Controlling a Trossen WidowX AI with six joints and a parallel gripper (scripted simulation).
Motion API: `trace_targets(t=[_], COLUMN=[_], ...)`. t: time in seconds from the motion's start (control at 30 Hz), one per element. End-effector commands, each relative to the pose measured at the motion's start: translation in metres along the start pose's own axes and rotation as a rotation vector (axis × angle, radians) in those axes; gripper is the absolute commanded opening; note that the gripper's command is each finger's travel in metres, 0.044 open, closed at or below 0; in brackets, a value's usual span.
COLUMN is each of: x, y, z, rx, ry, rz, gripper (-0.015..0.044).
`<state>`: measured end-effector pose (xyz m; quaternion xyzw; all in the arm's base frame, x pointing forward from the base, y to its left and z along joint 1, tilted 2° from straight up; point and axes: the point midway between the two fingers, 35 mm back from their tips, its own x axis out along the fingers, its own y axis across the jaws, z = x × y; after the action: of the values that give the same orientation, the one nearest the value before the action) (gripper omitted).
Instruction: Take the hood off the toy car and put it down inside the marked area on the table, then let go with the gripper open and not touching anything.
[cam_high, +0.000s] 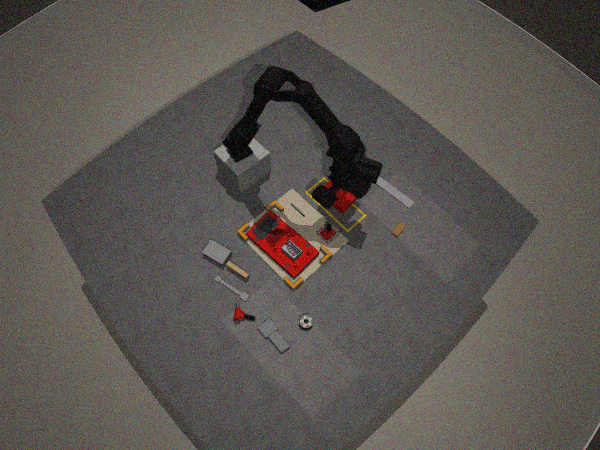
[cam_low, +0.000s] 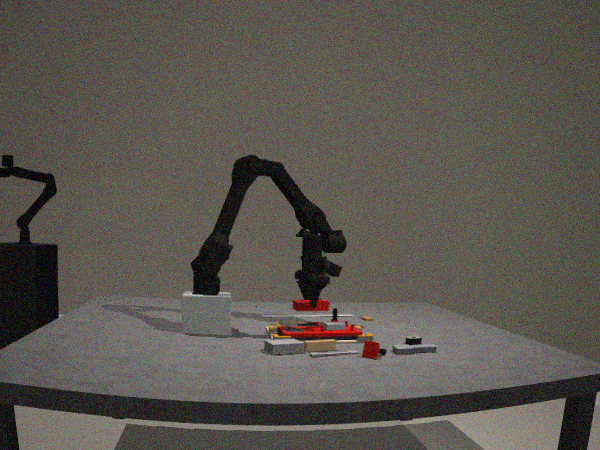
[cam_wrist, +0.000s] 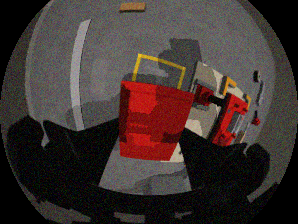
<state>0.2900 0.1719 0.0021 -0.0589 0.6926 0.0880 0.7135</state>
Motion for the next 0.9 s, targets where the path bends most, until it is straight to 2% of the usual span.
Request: trace_targets(t=[0.0, 0.87], x=[0.004, 0.019], y=[0.000, 0.000], z=[-0.001, -0.003], rx=[0.003, 0.003], ry=[0.005, 0.006], rz=[0.002, 0.002], gripper=[0.0000, 0.0000])
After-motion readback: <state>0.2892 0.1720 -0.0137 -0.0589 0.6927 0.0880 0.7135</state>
